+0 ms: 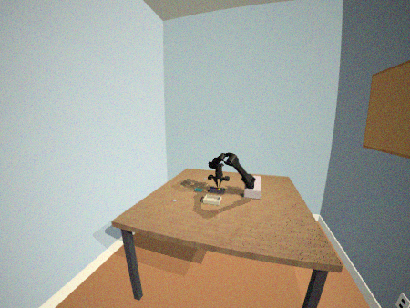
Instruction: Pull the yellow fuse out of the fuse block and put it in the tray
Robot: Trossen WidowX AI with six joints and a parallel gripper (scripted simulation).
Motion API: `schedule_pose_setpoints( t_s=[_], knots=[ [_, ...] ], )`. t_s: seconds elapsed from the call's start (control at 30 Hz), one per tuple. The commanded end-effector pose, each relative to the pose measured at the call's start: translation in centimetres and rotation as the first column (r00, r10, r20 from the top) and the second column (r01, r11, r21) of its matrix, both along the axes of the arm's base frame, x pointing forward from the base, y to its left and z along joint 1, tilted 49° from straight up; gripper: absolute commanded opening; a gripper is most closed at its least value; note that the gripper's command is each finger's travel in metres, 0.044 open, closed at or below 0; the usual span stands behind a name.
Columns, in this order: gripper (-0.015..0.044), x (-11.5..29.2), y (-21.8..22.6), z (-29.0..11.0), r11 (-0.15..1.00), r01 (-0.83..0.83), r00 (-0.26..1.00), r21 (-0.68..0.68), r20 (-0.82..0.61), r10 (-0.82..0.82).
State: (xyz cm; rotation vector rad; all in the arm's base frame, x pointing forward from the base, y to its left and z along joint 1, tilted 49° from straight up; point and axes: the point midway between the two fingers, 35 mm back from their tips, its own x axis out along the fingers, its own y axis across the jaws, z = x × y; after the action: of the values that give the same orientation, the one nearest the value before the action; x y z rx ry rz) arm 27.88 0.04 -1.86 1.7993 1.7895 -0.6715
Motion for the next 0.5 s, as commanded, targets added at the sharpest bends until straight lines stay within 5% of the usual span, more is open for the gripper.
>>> schedule_pose_setpoints(
  t_s=[0.0, 0.47],
  knots=[
    [0.0073, -0.05, 0.42, -0.31, 1.000, 0.002, 1.000, 0.005, -0.003, -0.002],
    [0.0073, -0.02, 0.96, -0.79, 1.000, 0.002, 1.000, 0.005, -0.003, -0.002]
  ],
)
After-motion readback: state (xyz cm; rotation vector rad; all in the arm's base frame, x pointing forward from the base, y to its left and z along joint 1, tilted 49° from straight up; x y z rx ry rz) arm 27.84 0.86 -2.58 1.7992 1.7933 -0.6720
